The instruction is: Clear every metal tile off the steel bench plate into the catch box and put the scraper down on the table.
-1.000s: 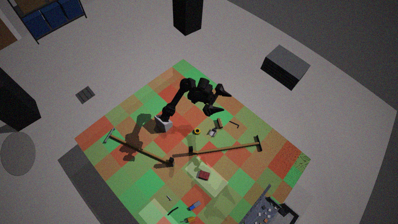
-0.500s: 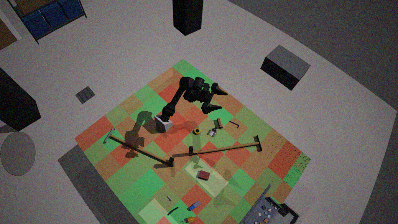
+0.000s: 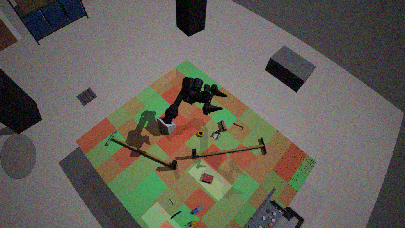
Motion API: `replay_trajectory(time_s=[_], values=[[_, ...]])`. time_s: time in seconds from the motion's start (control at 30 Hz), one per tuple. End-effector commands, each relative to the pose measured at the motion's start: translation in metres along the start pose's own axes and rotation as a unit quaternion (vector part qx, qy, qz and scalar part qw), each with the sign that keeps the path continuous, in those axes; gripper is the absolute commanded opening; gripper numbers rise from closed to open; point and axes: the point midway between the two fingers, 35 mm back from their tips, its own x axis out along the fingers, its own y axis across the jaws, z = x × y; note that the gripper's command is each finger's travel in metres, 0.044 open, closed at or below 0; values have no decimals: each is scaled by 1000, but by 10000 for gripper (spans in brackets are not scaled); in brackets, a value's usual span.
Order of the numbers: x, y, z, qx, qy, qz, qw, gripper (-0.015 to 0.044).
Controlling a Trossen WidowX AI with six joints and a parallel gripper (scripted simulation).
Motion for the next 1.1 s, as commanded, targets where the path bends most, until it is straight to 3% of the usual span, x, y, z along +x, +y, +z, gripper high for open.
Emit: replay_trajectory(time_s=[0.0,1.07], values=[[-10,6,-13,-4,23,10,1000,440],[-89,42,-120,-69,200,43,976,440]])
